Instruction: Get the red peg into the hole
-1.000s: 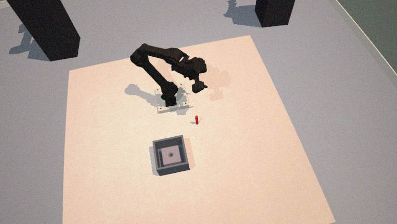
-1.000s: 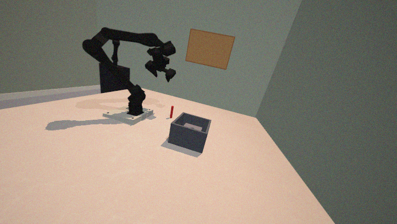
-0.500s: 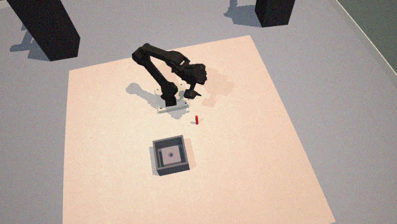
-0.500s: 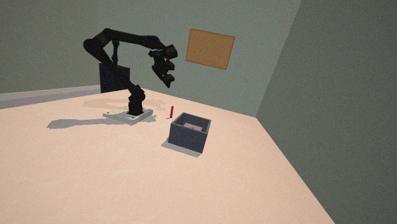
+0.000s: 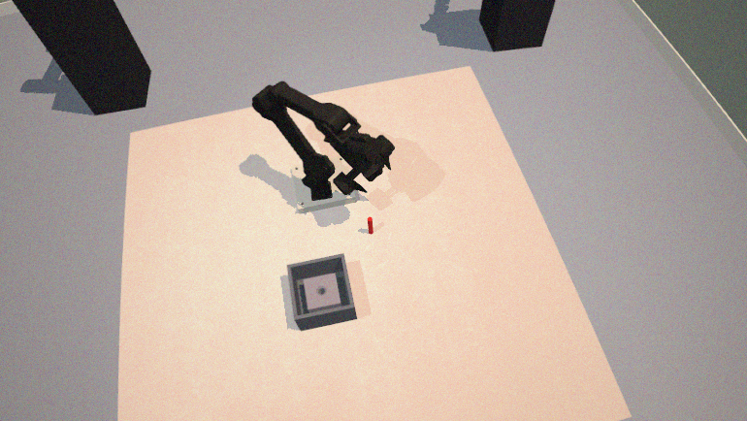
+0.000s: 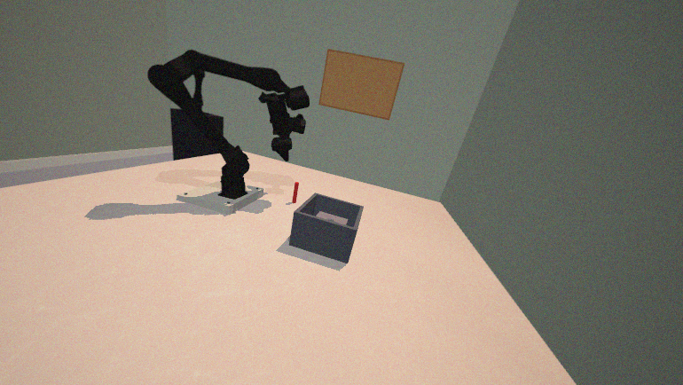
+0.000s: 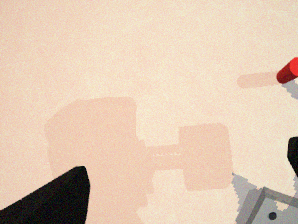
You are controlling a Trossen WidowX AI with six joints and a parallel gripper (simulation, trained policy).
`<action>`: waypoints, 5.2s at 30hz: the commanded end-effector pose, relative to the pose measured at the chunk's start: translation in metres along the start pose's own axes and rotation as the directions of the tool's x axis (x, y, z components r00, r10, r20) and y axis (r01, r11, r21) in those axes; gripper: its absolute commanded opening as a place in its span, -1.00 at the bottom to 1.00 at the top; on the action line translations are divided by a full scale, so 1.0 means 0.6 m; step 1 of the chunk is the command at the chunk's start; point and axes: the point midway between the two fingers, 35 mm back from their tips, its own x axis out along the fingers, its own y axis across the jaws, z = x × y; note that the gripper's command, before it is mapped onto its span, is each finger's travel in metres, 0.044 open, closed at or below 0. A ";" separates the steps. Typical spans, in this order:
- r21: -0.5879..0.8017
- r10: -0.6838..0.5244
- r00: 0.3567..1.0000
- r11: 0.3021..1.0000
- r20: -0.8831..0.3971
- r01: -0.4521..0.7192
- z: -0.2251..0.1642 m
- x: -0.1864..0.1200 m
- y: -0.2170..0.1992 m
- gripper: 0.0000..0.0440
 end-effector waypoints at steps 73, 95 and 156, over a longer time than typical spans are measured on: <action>0.935 -0.382 0.920 0.351 0.090 0.054 0.122 0.107 -0.178 -1.00; 0.956 -0.535 0.832 0.293 0.144 0.023 0.202 -0.012 -0.290 -1.00; 0.974 -0.560 0.828 0.168 -0.033 0.152 0.262 0.017 -0.536 0.63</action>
